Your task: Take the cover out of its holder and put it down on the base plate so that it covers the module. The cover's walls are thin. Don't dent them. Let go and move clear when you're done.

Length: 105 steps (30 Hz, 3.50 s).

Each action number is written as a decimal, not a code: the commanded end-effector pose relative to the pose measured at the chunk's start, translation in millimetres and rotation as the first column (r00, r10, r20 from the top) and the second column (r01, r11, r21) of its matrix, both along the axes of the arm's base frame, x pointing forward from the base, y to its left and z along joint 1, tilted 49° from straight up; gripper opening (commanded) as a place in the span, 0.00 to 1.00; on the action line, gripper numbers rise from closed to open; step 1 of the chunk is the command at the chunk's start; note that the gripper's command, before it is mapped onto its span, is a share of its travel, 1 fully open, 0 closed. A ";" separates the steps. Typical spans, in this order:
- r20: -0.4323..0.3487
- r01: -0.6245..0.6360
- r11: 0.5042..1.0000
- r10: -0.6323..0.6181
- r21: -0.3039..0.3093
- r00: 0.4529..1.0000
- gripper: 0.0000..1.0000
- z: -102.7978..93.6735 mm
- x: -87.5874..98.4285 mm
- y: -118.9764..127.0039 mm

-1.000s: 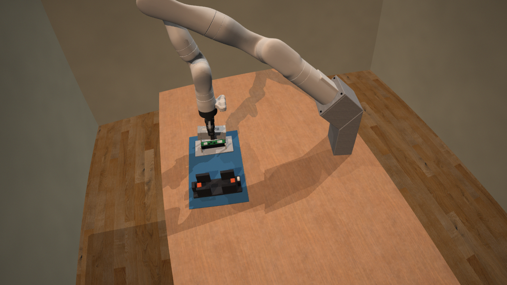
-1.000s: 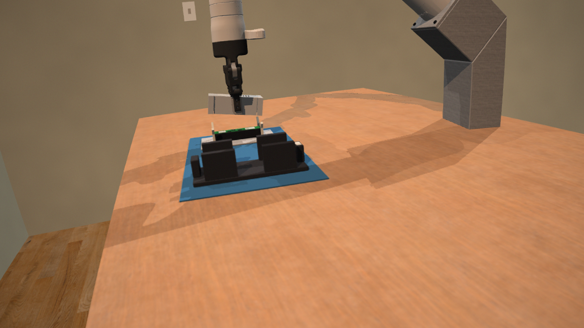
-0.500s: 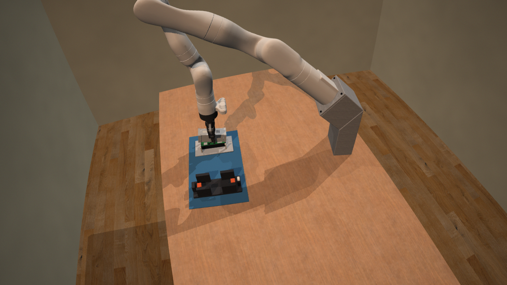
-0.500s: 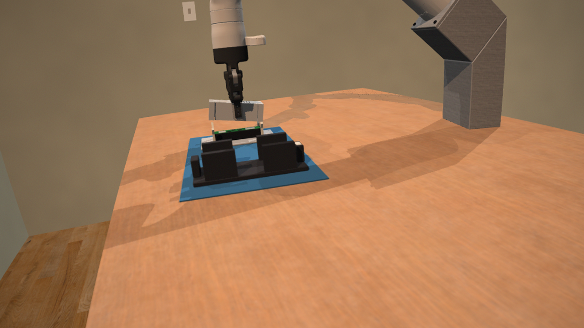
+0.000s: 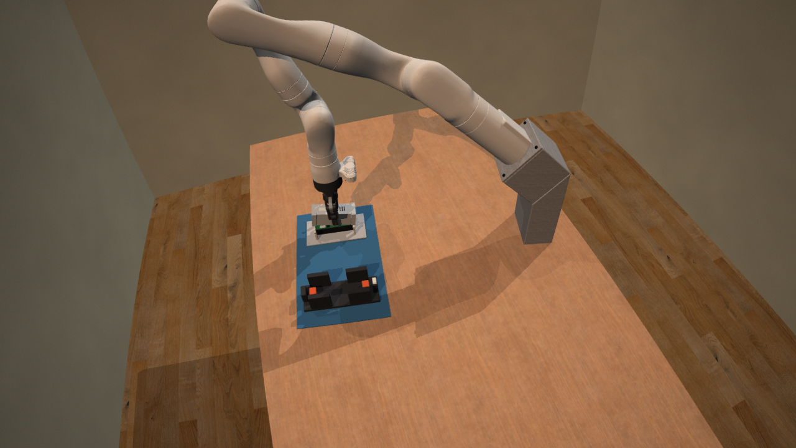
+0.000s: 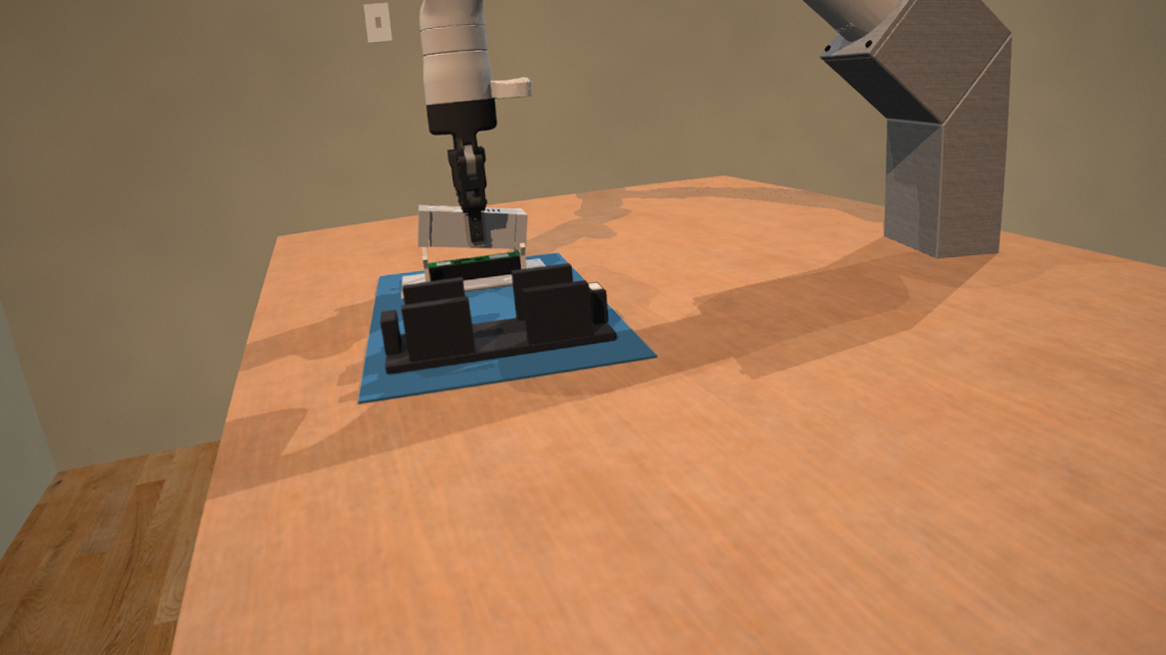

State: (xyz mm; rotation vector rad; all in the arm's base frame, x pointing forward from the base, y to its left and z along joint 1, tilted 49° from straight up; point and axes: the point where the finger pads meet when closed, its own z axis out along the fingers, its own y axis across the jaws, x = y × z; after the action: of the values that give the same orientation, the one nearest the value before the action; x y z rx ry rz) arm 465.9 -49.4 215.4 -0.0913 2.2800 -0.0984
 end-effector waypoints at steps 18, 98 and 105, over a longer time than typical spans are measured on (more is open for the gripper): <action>-0.001 0.001 1.000 -0.001 -0.001 1.000 0.00 0.1 -1.2 -0.6; -0.001 0.001 1.000 -0.001 -0.001 1.000 0.00 -11.6 14.7 -1.1; 0.000 0.001 1.000 -0.001 0.000 1.000 0.00 -11.0 14.6 -0.9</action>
State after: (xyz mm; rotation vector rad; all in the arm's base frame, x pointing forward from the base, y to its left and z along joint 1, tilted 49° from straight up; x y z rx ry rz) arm 480.7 -50.3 203.9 -0.0910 2.2813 -0.0994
